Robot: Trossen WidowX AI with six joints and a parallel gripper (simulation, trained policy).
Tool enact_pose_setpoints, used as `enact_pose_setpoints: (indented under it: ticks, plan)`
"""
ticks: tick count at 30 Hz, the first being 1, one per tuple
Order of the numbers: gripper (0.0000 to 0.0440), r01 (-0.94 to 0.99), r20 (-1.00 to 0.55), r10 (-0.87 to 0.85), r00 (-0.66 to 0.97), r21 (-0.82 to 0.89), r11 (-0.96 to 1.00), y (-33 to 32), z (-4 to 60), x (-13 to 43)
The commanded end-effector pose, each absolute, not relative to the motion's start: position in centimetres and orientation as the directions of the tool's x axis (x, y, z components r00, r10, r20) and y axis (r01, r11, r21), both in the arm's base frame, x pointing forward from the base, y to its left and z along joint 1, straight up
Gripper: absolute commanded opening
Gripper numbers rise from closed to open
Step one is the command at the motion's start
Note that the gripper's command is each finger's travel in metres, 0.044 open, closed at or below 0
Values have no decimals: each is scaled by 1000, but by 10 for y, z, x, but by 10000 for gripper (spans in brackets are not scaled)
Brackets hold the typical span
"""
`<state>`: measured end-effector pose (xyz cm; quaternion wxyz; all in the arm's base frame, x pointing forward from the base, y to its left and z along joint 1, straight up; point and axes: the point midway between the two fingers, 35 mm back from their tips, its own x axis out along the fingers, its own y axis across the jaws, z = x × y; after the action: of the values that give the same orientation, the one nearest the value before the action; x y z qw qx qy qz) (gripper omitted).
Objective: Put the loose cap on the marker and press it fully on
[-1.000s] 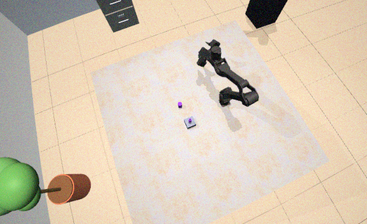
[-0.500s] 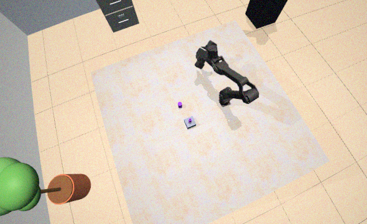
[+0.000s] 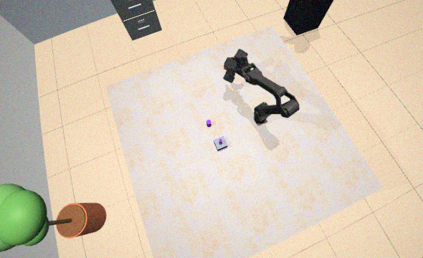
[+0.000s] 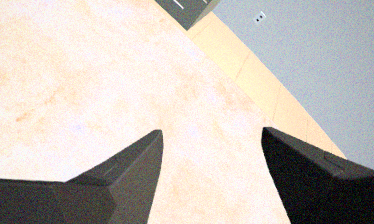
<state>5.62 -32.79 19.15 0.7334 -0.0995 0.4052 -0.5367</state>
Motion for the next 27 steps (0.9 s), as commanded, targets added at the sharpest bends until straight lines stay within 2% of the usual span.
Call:
enact_pose_setpoints:
  ticks: [1, 27]
  plan:
    - [262, 707, -524, -847, 97, -562, 428, -329, 189, 61]
    - [310, 710, -687, -717, 115, -448, 544, -330, 178, 97]
